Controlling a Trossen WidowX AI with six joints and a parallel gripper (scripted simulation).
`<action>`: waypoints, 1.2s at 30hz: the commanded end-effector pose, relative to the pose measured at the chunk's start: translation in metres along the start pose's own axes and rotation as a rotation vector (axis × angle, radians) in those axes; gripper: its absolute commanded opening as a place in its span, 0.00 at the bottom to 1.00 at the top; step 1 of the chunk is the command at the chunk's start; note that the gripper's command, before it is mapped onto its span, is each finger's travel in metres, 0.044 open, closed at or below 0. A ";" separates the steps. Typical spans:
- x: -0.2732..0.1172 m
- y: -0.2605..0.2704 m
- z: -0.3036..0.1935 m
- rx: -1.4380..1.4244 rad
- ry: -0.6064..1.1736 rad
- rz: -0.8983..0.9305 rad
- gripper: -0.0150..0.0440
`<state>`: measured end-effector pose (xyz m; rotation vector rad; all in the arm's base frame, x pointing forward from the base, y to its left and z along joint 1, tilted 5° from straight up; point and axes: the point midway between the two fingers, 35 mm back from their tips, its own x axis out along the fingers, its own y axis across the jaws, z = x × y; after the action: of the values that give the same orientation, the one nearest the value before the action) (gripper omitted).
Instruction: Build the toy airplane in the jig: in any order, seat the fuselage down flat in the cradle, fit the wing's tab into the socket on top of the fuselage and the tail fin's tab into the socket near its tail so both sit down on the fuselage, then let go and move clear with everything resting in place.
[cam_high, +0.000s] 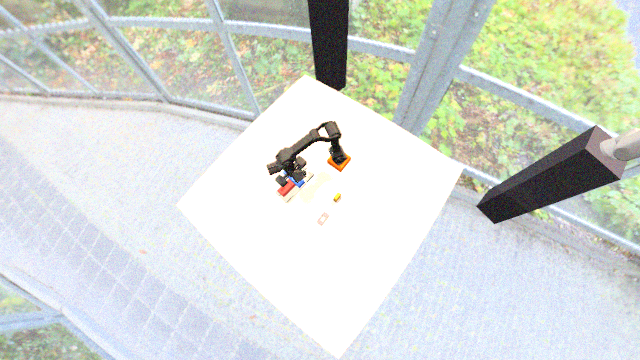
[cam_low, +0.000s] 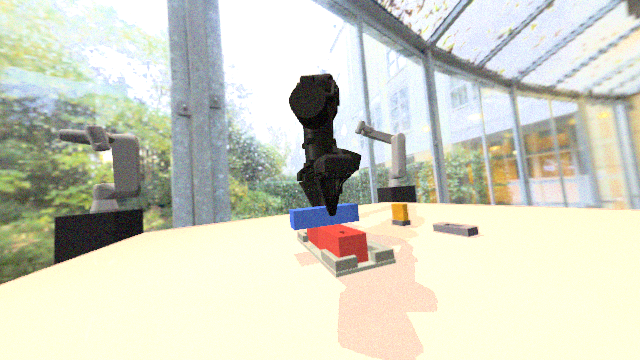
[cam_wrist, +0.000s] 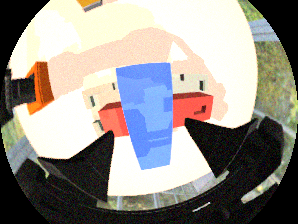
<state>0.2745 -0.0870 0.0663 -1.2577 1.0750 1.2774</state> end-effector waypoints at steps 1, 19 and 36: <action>0.000 0.000 0.000 0.000 0.000 -0.001 1.00; -0.085 -0.004 -0.003 0.327 -0.002 0.000 1.00; -0.086 -0.005 -0.003 1.504 -0.002 0.000 1.00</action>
<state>0.2760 -0.0959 0.1523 -0.2090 1.4938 0.2990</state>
